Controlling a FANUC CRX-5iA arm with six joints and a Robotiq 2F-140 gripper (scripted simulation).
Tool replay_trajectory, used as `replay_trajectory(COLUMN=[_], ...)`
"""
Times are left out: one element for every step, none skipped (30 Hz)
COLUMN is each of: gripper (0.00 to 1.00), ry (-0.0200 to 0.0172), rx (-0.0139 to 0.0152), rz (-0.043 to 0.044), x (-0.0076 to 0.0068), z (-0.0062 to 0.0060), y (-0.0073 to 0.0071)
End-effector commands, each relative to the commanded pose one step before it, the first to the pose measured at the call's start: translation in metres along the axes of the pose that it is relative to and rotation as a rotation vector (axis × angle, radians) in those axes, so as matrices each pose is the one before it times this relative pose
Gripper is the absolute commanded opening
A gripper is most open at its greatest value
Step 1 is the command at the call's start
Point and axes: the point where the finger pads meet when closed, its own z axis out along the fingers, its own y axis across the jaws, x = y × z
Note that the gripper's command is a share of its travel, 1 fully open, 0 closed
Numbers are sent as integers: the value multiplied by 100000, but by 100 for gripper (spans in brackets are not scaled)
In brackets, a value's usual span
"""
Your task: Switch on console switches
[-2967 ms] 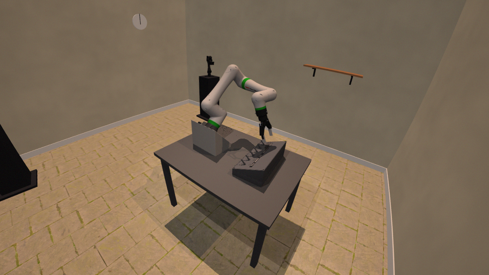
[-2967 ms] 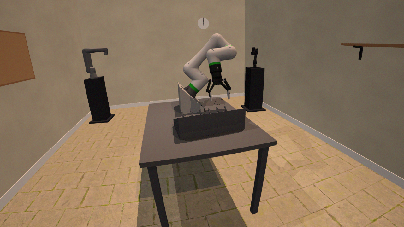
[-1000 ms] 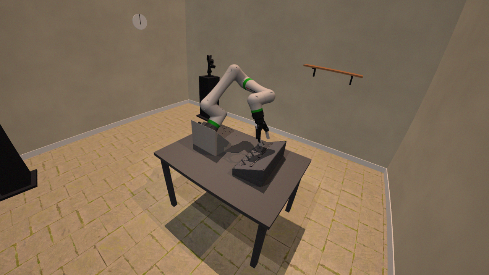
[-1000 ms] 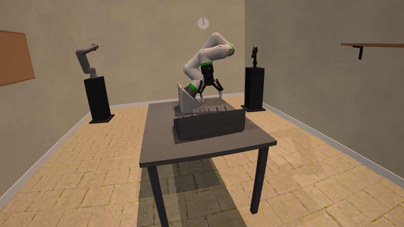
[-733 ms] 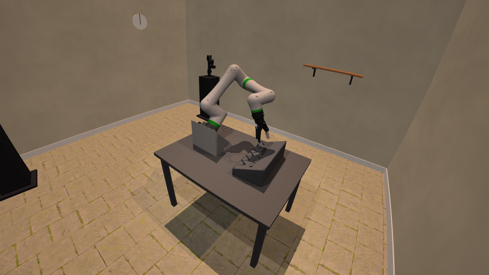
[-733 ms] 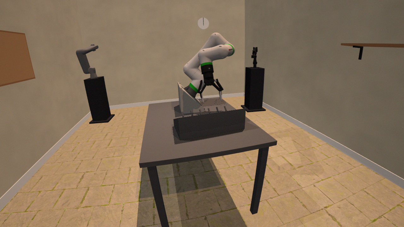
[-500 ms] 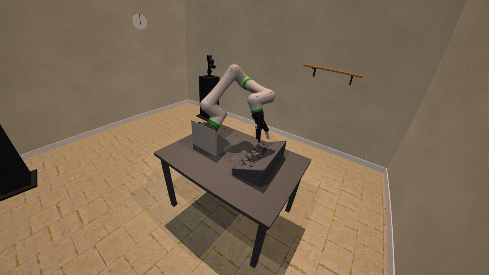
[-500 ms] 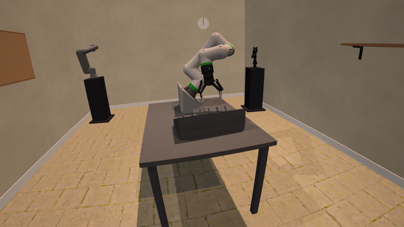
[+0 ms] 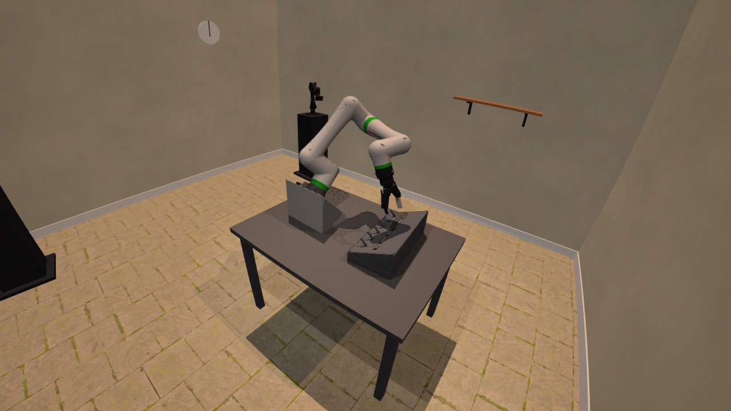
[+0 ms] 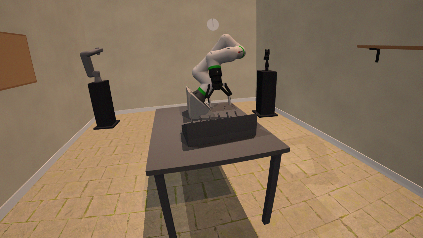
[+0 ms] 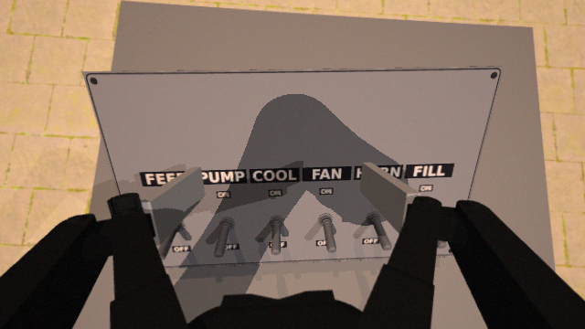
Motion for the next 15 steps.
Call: replay_trajectory(gripper=[100, 100, 100, 100, 100, 100, 100, 100, 100, 100, 100, 100, 100, 100, 100], ry=[38, 0, 0, 0, 0, 0, 0, 0, 0, 0, 0, 0, 0, 0, 0], rx=[-6, 0, 0, 0, 0, 0, 0, 0, 0, 0, 0, 0, 0, 0, 0], rz=[-35, 0, 0, 0, 0, 0, 0, 0, 0, 0, 0, 0, 0, 0, 0], x=[25, 0, 0, 0, 0, 0, 0, 0, 0, 0, 0, 0, 0, 0, -1], z=[-19, 0, 0, 0, 0, 0, 0, 0, 0, 0, 0, 0, 0, 0, 0], y=[909, 350, 363, 371, 0, 0, 374, 373, 367, 357, 343, 325, 303, 278, 251])
